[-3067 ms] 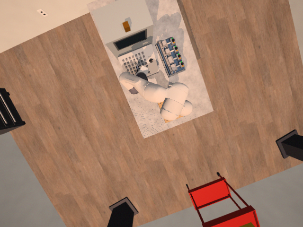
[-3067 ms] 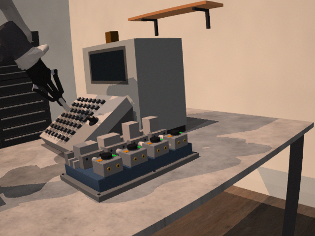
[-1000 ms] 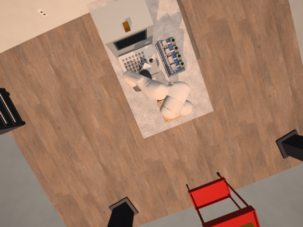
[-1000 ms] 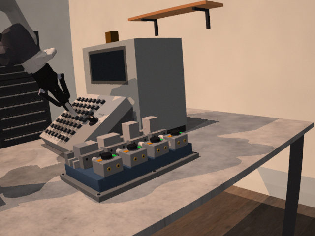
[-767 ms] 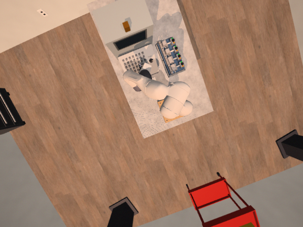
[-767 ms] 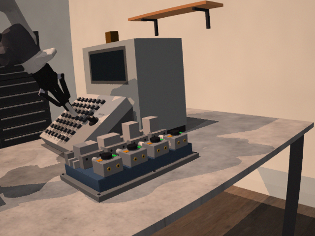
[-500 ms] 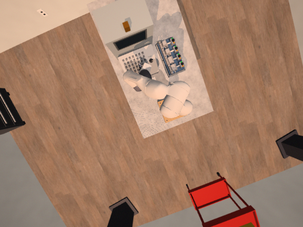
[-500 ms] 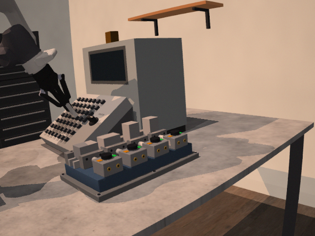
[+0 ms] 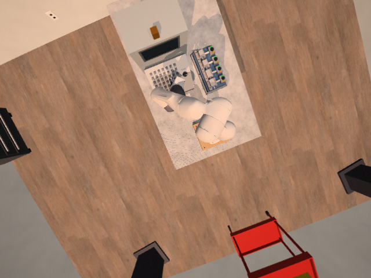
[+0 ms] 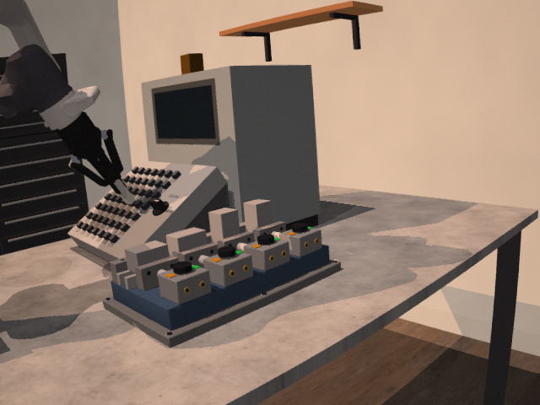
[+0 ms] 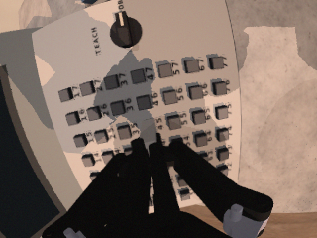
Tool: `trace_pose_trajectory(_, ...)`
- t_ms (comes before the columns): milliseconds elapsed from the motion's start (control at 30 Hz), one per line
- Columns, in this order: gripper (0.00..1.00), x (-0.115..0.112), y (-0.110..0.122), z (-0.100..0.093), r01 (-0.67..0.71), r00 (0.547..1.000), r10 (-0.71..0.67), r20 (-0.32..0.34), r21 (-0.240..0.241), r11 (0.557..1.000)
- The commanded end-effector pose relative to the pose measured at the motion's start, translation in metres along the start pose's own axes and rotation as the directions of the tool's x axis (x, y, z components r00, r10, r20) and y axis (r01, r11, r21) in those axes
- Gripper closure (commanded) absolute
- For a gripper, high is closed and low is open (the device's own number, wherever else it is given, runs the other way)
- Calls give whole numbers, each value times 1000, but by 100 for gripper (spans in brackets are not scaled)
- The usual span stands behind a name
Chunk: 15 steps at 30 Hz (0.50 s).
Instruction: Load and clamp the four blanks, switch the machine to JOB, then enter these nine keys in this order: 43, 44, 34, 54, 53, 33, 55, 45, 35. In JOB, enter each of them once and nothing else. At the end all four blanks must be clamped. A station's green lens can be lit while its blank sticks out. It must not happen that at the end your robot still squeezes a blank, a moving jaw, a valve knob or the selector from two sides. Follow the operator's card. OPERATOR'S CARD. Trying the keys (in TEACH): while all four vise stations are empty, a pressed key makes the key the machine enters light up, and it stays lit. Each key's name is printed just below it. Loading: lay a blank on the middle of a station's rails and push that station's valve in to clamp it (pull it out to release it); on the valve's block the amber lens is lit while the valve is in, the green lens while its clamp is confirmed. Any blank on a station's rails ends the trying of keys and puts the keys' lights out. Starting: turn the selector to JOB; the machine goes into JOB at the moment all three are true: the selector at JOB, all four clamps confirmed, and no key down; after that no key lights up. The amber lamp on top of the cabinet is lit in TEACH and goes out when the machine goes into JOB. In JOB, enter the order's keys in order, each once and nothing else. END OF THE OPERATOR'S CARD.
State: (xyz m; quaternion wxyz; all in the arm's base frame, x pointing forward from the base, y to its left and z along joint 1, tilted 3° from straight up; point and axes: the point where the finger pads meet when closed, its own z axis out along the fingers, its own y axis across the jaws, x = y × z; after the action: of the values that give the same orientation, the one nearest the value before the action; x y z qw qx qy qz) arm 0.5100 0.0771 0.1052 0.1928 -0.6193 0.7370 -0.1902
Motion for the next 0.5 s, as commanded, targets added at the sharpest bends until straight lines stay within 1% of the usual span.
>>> trace_pose_trajectory(0, 100, 2, 0, 2, -26, 1000, 26, -4, 8, 1000)
trace_pose_trajectory(467, 100, 2, 0, 4, -26, 1000, 26, -4, 8, 1000)
